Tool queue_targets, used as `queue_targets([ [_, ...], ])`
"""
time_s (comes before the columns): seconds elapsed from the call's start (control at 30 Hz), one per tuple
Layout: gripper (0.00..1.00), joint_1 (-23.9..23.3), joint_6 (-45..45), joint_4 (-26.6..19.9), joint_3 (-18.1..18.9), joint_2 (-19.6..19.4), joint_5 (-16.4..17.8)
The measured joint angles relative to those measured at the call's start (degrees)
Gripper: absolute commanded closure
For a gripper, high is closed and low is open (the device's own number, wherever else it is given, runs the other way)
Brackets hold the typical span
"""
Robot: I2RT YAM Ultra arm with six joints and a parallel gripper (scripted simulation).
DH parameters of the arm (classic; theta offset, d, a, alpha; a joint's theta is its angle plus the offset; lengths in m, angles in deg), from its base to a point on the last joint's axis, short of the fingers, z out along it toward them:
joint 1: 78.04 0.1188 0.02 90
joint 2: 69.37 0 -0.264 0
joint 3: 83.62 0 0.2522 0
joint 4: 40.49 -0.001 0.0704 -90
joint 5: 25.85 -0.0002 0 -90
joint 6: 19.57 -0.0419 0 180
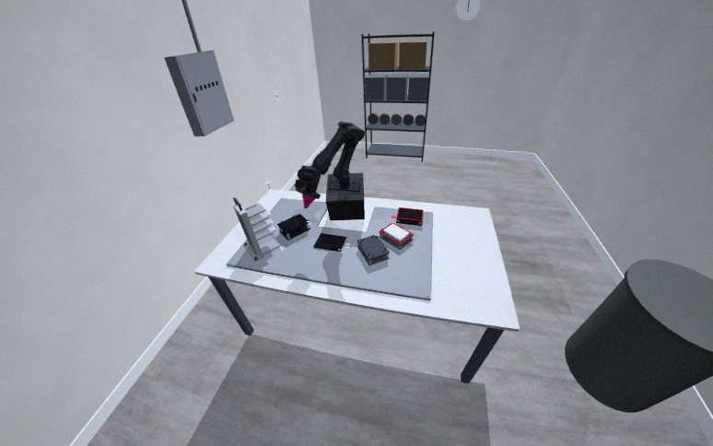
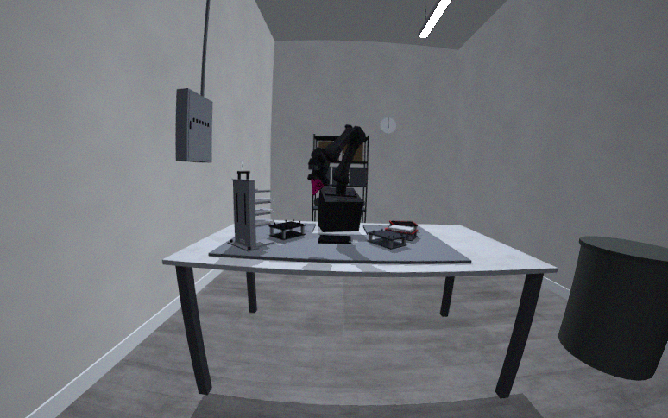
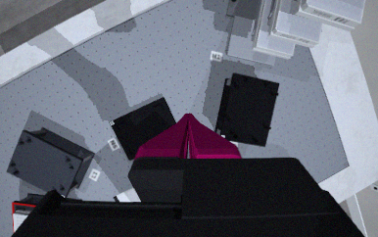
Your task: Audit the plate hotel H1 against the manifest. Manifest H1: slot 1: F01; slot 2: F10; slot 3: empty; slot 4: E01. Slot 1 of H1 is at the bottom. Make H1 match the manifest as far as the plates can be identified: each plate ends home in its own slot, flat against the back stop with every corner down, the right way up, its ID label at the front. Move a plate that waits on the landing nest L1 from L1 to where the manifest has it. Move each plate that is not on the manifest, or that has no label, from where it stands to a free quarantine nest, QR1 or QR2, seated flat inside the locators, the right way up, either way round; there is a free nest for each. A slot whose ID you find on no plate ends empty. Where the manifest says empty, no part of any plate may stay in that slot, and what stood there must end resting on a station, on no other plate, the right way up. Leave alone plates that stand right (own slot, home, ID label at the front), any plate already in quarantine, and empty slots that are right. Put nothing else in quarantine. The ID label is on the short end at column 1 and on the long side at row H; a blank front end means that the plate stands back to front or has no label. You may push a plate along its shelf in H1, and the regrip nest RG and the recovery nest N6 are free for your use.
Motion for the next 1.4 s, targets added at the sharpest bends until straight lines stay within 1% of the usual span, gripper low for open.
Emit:
queue_targets([
  [0.2, 1.0, 1.6, -4.9, 5.5, -4.5, 2.8, -2.2],
  [0.4, 1.0, 3.7, -10.1, 11.6, -8.7, 5.1, -5.4],
  [0.57, 1.0, 4.8, -13.3, 15.4, -10.5, 6.0, -7.6],
  [0.63, 1.0, 4.3, -13.8, 16.3, -10.9, 6.0, -7.6],
  [0.8, 1.0, -1.0, -12.8, 18.8, -10.9, 4.5, -5.5],
  [1.0, 1.0, -7.2, -10.0, 20.7, -10.7, 1.6, -1.2],
  [1.13, 1.0, -9.4, -8.4, 21.7, -10.4, 0.4, 1.3],
  [1.4, 1.0, -17.0, -4.3, 23.6, -9.5, -4.2, 7.0],
])
